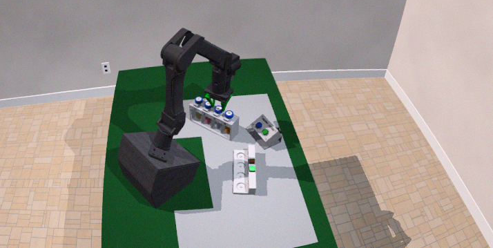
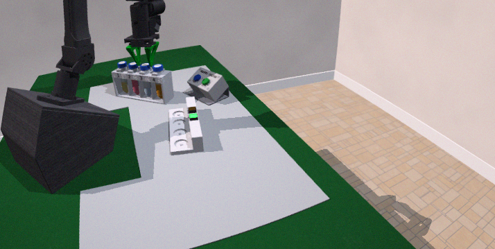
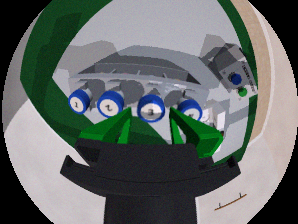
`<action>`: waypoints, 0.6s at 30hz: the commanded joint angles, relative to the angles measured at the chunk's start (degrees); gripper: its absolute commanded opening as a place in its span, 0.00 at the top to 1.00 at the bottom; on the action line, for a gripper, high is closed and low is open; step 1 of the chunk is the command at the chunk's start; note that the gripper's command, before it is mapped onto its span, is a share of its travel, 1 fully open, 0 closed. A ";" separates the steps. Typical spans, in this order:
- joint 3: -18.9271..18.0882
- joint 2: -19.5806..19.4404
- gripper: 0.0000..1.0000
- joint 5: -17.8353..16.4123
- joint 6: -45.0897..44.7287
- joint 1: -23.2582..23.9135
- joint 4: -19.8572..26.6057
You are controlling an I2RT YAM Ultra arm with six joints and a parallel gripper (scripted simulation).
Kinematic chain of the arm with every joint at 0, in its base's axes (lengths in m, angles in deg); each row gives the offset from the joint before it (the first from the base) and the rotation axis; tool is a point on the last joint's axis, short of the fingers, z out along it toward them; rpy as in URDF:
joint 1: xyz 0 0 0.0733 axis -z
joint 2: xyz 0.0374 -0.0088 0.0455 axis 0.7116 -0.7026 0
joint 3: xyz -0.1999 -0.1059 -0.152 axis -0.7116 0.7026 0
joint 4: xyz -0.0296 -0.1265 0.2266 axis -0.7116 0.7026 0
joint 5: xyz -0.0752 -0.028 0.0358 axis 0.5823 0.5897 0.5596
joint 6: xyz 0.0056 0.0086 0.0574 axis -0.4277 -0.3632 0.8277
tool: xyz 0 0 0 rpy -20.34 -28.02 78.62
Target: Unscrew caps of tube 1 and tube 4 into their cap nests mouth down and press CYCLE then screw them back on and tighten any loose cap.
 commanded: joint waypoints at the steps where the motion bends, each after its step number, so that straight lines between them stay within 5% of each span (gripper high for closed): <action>1: -0.23 0.29 0.51 -0.03 -0.03 0.02 -0.51; 18: 0.70 -0.62 0.51 -0.12 -0.18 0.19 -2.36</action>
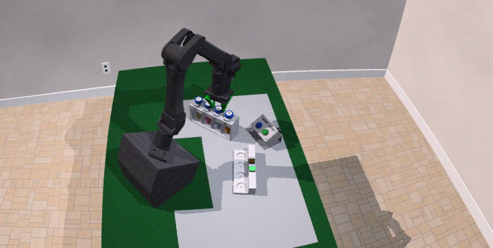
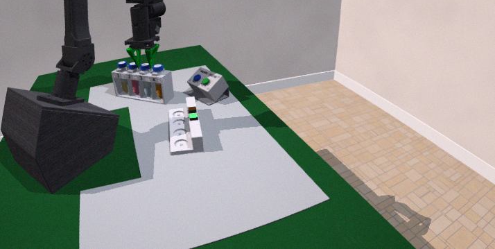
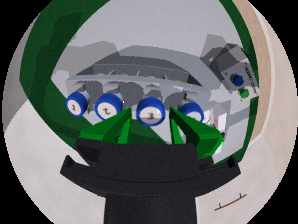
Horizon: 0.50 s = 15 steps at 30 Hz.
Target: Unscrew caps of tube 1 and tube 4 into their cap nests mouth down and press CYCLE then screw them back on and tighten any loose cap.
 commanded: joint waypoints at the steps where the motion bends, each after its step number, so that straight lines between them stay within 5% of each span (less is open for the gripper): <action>1: -0.12 0.17 0.51 -0.06 -0.05 0.04 -0.80; 9: 0.09 -0.09 0.51 -0.07 -0.07 0.07 -1.26; 10: 0.09 -0.09 1.00 -0.07 -0.07 0.07 -1.26; 15: 0.10 -0.09 1.00 -0.07 -0.08 0.07 -1.27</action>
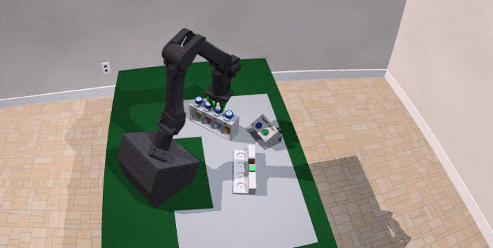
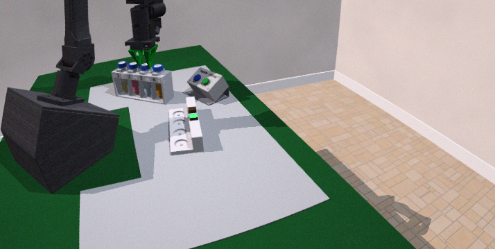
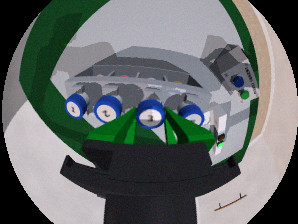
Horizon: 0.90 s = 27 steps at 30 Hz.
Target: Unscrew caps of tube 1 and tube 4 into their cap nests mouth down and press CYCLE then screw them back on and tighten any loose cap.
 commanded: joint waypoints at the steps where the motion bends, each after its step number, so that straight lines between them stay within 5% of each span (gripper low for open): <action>1: -0.23 0.24 1.00 -0.01 -0.01 0.03 -0.33; 9: -0.23 0.24 1.00 -0.01 -0.01 0.03 -0.33; 27: -0.22 0.24 1.00 -0.01 18.32 0.03 -0.34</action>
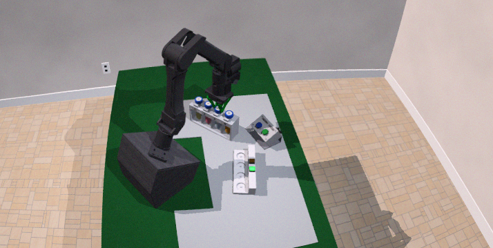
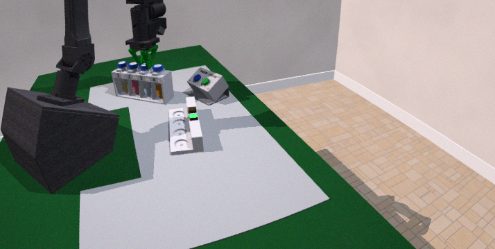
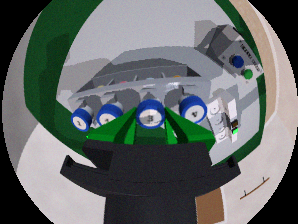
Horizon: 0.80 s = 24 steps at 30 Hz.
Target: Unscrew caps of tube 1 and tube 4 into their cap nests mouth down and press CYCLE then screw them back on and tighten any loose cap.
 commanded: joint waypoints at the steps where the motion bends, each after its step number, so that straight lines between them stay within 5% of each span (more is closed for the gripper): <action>1: -0.20 0.26 1.00 -0.05 5.96 0.04 -0.34; 9: -0.20 0.26 1.00 -0.05 14.47 0.04 -0.34; 22: -0.20 0.26 1.00 -0.07 14.46 0.06 -0.34; 23: -0.20 0.26 0.51 -0.07 14.46 0.06 -0.34; 24: -0.20 0.26 0.51 -0.06 14.46 0.05 -0.34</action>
